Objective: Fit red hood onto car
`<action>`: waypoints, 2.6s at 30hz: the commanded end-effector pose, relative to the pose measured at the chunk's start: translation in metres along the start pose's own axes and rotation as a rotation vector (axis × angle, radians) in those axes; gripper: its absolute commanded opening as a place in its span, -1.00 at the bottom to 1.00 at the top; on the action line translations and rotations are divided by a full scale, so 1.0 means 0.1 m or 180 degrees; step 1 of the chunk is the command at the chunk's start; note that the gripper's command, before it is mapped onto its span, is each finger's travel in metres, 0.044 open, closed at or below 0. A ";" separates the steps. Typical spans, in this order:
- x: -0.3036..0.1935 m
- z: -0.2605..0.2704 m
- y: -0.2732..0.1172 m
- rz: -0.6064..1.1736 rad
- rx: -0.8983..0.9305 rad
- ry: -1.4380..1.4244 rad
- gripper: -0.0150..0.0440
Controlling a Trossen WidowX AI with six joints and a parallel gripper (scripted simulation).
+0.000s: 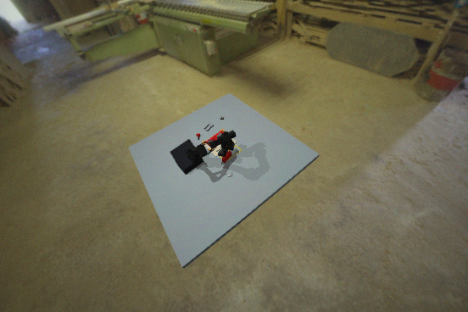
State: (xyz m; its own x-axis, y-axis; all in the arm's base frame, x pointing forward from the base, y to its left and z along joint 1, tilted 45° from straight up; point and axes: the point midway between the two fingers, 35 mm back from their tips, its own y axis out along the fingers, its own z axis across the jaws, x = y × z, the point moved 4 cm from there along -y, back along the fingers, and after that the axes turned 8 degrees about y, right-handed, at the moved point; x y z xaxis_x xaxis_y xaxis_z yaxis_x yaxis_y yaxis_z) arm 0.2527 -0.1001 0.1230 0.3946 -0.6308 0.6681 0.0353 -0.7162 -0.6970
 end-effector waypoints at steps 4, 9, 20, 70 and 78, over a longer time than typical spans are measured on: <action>0.01 0.00 0.00 0.0009 0.0015 0.0141 -0.49; 0.01 0.00 0.00 0.0009 0.0016 0.0227 -0.49; 0.02 0.00 0.00 0.0010 0.0019 0.0415 -0.49; 0.06 -0.01 0.00 0.0014 0.0029 0.1269 -0.49; 0.06 -0.02 0.00 0.0015 0.0031 0.1406 -0.49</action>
State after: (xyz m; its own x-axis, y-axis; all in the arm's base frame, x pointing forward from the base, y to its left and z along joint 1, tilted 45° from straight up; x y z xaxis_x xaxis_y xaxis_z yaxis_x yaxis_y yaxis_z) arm 0.2530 -0.1042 0.1273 -0.0129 -0.6996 0.7144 0.0406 -0.7142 -0.6987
